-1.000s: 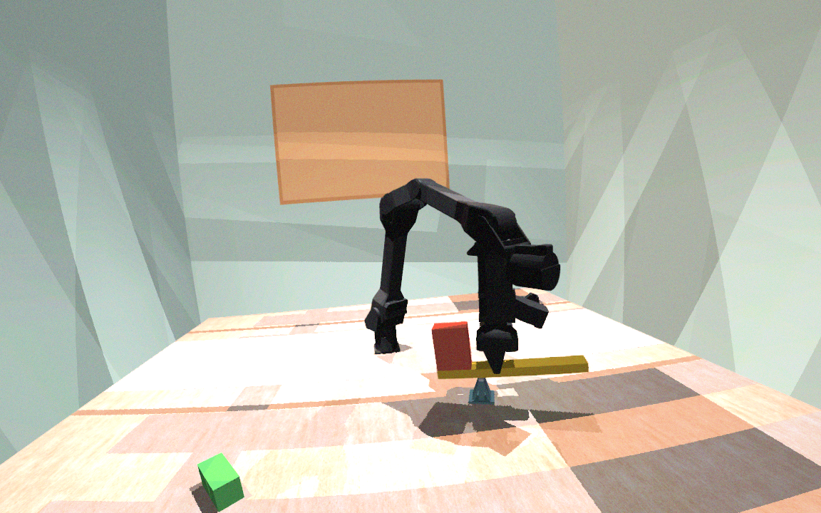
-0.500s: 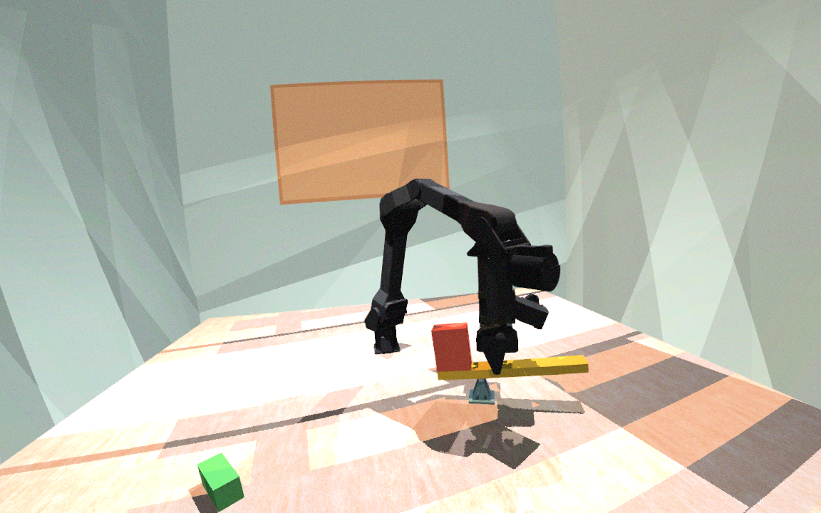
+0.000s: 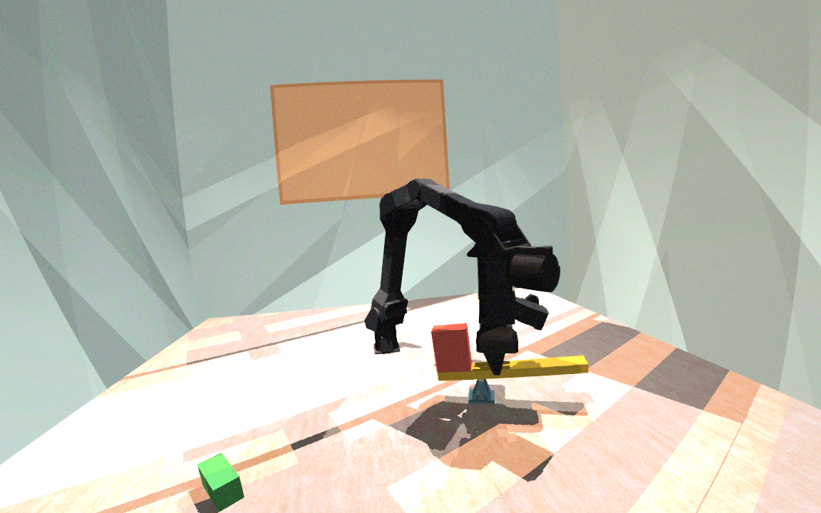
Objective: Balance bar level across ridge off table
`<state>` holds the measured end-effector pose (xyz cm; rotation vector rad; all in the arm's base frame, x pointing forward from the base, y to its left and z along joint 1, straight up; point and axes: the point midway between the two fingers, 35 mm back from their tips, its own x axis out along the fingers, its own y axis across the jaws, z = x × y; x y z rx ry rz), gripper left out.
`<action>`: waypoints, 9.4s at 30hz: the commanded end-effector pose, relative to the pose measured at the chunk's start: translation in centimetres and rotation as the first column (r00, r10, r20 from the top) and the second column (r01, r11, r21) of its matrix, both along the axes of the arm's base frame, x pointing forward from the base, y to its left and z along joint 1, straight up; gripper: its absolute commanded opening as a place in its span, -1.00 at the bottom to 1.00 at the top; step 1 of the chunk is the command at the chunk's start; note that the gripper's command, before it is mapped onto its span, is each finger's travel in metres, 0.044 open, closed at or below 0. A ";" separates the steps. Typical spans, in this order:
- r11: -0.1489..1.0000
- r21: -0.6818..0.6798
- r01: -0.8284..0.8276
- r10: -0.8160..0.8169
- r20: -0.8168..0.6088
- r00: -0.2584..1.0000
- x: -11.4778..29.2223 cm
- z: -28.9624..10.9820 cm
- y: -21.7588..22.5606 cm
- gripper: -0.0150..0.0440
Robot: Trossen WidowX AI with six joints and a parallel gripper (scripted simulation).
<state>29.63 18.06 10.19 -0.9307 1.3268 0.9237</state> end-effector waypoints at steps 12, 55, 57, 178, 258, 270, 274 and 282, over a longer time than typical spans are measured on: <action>1.000 0.002 0.000 0.000 -0.002 1.000 0.0 -0.2 0.0 -0.49; 1.000 0.002 0.000 0.000 -0.002 1.000 -0.1 -0.6 0.0 -0.49; 1.000 0.002 0.000 0.000 -0.002 1.000 -0.1 -0.6 0.0 -0.49; 1.000 0.004 -0.002 0.002 0.006 1.000 0.0 -0.5 0.1 -0.14; 1.000 0.004 -0.002 0.002 0.006 1.000 -0.2 9.3 0.0 1.00; 1.000 0.004 -0.002 0.002 0.006 1.000 -0.2 9.5 -0.1 1.00; 1.000 0.004 -0.002 0.002 0.006 1.000 -0.2 9.5 -0.1 1.00; 1.000 0.004 -0.002 0.002 0.006 1.000 -0.2 9.5 -0.1 1.00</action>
